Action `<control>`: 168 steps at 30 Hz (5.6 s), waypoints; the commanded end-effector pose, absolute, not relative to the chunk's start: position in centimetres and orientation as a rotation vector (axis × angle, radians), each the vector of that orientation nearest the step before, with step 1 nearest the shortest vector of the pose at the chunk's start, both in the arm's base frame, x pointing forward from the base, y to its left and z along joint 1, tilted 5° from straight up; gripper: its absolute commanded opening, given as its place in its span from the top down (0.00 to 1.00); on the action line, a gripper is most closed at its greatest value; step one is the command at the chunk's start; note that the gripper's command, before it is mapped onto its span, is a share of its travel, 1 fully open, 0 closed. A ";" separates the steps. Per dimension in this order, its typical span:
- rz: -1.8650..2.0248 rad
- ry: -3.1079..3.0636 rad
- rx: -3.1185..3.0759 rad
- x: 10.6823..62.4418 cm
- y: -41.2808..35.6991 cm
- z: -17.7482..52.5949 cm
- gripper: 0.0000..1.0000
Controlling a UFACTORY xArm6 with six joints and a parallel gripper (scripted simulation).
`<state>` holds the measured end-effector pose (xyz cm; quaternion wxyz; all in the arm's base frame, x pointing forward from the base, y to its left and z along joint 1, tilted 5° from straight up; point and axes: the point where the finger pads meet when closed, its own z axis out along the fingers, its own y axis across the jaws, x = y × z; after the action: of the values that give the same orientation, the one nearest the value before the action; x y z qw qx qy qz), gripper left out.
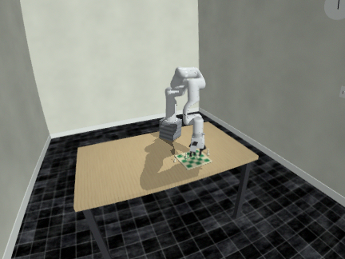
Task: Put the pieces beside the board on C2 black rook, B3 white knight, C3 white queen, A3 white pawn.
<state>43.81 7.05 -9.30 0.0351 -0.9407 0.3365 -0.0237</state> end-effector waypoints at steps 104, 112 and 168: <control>-0.138 -2.031 -2.406 42.2 16.8 -0.1 0.58; -0.138 -2.031 -2.406 42.2 16.8 -0.1 0.58; -0.139 -2.031 -2.404 42.5 16.9 -4.1 0.58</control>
<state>42.34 16.86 -3.82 -0.0039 -0.7632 -0.6447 -0.0425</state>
